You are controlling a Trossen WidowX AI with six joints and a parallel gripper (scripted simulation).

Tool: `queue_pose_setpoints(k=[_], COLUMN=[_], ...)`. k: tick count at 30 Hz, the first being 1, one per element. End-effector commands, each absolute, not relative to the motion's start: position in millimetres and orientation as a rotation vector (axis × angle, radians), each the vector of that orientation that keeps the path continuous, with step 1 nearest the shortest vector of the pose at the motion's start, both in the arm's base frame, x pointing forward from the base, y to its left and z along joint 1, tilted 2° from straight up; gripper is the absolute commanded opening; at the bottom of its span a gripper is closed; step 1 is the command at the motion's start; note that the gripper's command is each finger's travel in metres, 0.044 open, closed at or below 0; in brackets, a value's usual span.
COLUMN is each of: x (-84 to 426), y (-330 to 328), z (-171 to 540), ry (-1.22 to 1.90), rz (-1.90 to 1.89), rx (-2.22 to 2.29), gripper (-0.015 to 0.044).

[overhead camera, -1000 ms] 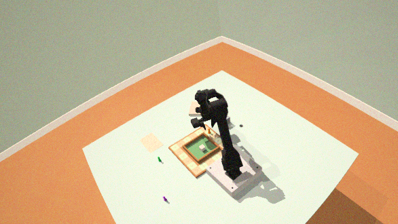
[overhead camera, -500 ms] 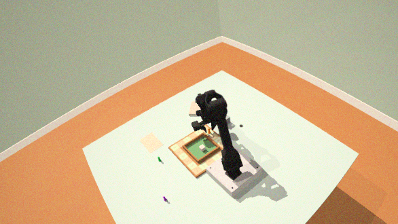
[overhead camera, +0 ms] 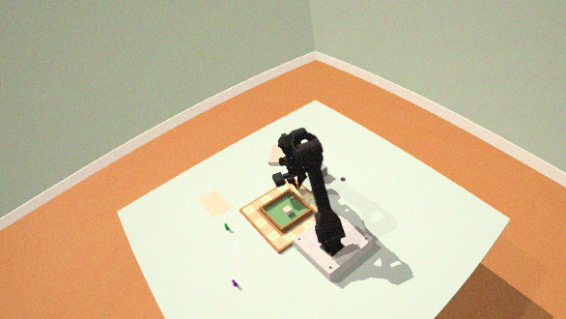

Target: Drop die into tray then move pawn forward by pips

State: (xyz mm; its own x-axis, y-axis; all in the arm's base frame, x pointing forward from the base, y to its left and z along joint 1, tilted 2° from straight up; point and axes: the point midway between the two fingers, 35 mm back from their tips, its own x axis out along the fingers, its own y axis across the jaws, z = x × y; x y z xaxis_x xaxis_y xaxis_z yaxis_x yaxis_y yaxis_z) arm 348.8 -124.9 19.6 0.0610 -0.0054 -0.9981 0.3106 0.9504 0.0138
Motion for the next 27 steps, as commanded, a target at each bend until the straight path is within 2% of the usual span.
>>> queue_pose_setpoints(k=[1, 20, 27], x=[350, 342, 348], y=[-125, -125, -117], z=[23, 142, 139], ry=[1.495, 1.495, 1.495], rz=[-0.24, -0.24, -0.24], rx=[0.248, 0.248, 0.249], gripper=[0.0, 0.0, 0.0])
